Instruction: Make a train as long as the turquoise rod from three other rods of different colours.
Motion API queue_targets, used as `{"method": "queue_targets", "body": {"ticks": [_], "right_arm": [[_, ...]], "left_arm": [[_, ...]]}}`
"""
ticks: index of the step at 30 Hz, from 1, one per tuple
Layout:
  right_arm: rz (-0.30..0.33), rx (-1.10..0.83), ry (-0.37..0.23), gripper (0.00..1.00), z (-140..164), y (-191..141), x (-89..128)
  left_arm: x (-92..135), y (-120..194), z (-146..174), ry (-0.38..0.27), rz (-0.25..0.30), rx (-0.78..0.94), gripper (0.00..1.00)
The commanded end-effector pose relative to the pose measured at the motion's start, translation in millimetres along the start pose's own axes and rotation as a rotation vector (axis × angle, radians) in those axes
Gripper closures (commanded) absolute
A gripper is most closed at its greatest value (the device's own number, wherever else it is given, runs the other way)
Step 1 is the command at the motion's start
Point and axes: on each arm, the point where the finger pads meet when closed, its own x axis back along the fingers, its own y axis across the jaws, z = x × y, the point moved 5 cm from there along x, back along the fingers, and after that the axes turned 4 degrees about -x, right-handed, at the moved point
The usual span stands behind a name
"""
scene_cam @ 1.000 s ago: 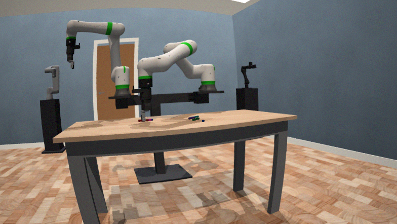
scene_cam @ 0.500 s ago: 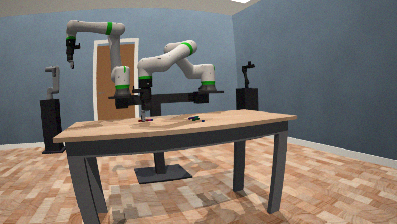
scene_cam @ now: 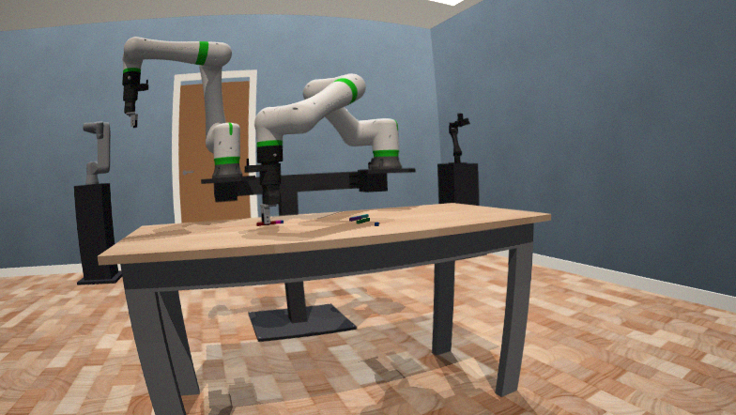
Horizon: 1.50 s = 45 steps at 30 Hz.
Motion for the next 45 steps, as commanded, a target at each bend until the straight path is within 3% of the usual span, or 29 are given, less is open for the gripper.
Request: {"method": "queue_targets", "body": {"ticks": [1,2,18,29,37,45], "right_arm": [[0.000,0.000,-0.002,0.00,-0.2,-0.1,1.0],[0.000,0.000,-0.002,0.00,-0.2,-0.1,1.0],[0.000,0.000,-0.002,0.00,-0.2,-0.1,1.0],[0.000,0.000,-0.002,0.00,-0.2,-0.1,1.0],[0.000,0.000,-0.002,0.00,-0.2,-0.1,1.0],[0.000,0.000,-0.002,0.00,-0.2,-0.1,1.0]], "left_arm": [[1.8,-0.4,0.9,0.002,0.001,0.000,0.52],[1.8,-0.4,0.9,0.002,0.001,0.000,0.46],[6.3,-0.4,0.8,0.003,0.001,0.000,0.46],[43.6,-0.3,0.8,0.003,0.001,0.000,0.46],[83.4,-0.2,0.7,0.003,0.001,0.000,0.46],[91.8,-0.2,0.7,0.003,0.001,0.000,0.46]]}}
